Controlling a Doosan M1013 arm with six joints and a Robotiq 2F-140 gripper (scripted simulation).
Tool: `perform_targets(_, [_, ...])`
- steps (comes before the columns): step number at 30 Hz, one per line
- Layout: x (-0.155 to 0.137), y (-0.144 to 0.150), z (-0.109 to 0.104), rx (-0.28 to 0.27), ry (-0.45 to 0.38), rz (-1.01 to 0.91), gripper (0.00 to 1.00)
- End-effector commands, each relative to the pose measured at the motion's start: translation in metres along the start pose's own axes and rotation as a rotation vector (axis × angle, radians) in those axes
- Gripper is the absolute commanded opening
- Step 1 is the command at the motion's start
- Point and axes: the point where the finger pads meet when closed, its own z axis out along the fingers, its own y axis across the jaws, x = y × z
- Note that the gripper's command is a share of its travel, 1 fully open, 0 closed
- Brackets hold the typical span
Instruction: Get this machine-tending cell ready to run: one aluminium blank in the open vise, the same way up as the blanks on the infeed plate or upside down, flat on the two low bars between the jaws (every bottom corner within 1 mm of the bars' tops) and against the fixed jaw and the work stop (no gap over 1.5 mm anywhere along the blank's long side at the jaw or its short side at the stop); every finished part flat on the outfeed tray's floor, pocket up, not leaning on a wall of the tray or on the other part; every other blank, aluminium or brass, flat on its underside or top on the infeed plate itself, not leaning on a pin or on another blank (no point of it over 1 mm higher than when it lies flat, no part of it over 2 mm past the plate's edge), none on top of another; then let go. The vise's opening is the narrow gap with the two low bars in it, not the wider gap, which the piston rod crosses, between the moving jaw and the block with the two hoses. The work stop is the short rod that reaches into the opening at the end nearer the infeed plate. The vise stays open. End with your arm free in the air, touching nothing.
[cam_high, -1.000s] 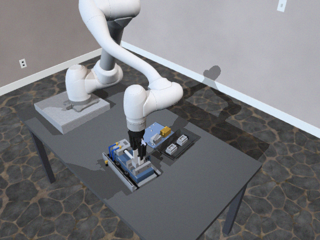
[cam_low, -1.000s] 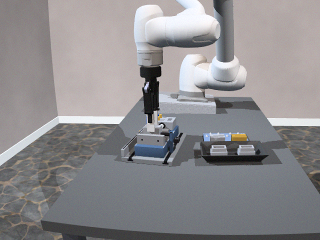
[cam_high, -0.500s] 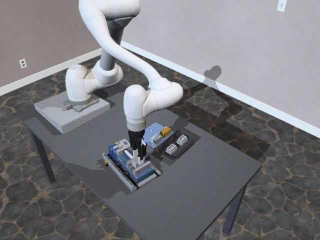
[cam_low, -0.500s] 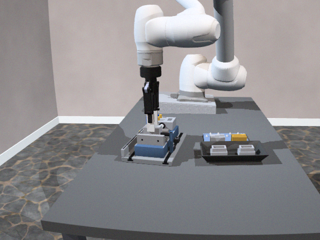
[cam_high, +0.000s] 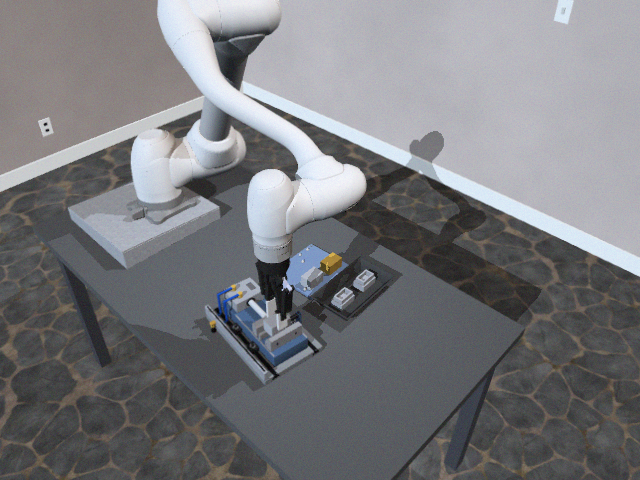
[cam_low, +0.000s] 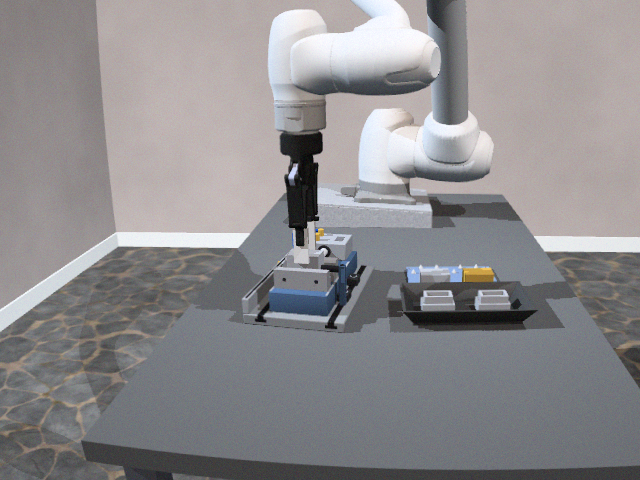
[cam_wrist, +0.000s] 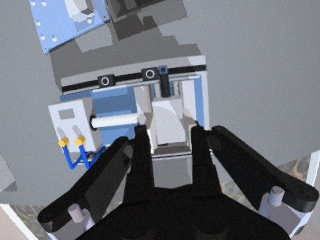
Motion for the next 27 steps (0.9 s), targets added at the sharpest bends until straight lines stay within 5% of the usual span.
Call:
perform_targets(1, [0.0000, 0.0000, -0.0002, 0.000, 0.000, 0.000, 0.00])
perform_targets(27, [0.0000, 0.0000, 0.0022, 0.000, 0.000, 0.000, 0.00])
